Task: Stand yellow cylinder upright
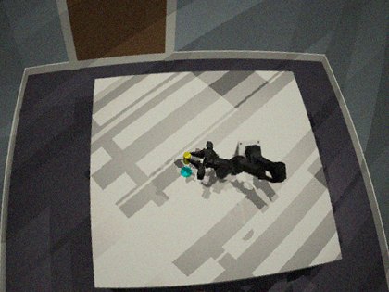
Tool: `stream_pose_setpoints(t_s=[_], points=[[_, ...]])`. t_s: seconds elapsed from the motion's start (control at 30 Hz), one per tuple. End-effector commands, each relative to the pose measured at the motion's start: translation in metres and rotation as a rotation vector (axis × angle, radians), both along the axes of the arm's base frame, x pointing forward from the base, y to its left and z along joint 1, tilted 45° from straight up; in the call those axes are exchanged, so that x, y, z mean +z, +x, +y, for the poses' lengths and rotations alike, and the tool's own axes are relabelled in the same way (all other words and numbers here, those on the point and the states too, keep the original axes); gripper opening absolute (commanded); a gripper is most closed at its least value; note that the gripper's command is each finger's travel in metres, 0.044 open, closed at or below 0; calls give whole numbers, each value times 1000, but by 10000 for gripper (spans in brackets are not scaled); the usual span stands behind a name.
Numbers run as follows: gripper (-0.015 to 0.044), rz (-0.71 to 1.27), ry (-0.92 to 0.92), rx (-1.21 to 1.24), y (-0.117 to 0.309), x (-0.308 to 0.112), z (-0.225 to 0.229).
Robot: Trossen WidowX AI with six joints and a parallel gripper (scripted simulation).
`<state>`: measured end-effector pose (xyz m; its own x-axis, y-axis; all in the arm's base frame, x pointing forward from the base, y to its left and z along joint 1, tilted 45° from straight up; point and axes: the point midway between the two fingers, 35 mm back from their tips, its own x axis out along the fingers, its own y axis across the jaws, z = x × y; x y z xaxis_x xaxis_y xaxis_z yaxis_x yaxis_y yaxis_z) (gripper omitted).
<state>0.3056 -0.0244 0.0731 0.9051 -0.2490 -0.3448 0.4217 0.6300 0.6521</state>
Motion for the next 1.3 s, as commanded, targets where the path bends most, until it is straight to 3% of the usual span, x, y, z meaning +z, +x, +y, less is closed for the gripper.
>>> stream_pose_setpoints(t_s=[0.0,1.27], points=[[105,-6,1,-8,0,0,0],[105,-1,5,-8,3,-57,58]])
